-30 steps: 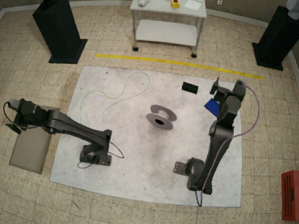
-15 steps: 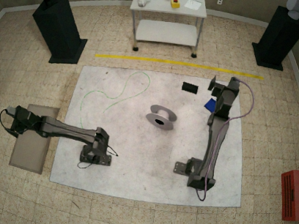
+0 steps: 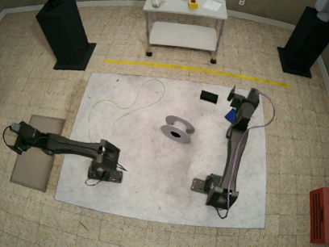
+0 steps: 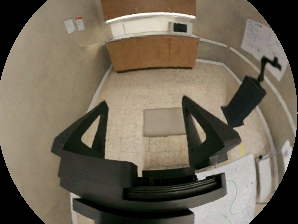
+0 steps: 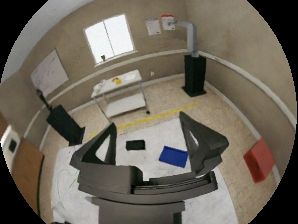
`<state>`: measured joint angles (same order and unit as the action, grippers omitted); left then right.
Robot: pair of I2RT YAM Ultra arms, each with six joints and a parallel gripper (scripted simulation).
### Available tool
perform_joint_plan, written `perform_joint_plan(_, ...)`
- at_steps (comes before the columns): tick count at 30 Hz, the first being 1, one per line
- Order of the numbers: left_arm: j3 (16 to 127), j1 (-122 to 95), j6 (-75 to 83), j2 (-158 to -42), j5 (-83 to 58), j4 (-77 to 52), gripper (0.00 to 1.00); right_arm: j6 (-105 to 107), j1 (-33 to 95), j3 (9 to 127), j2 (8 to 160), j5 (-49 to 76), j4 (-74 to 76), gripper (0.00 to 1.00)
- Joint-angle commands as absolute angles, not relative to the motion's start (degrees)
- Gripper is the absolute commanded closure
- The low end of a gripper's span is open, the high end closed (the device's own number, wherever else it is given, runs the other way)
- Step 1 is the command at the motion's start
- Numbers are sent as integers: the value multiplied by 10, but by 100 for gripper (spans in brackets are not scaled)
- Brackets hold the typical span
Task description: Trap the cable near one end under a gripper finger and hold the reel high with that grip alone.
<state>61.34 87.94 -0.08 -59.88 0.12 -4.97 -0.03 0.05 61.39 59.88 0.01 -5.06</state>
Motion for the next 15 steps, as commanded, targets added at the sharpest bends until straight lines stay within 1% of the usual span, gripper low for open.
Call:
perform_joint_plan(1, 598, 877, 3, -609, -5, -6, 0, 1, -3, 598, 608, -1, -6, 0)
perform_joint_plan(15, 597, 877, 3, -604, -5, 7, 0, 1, -3, 595, 602, -1, 7, 0)
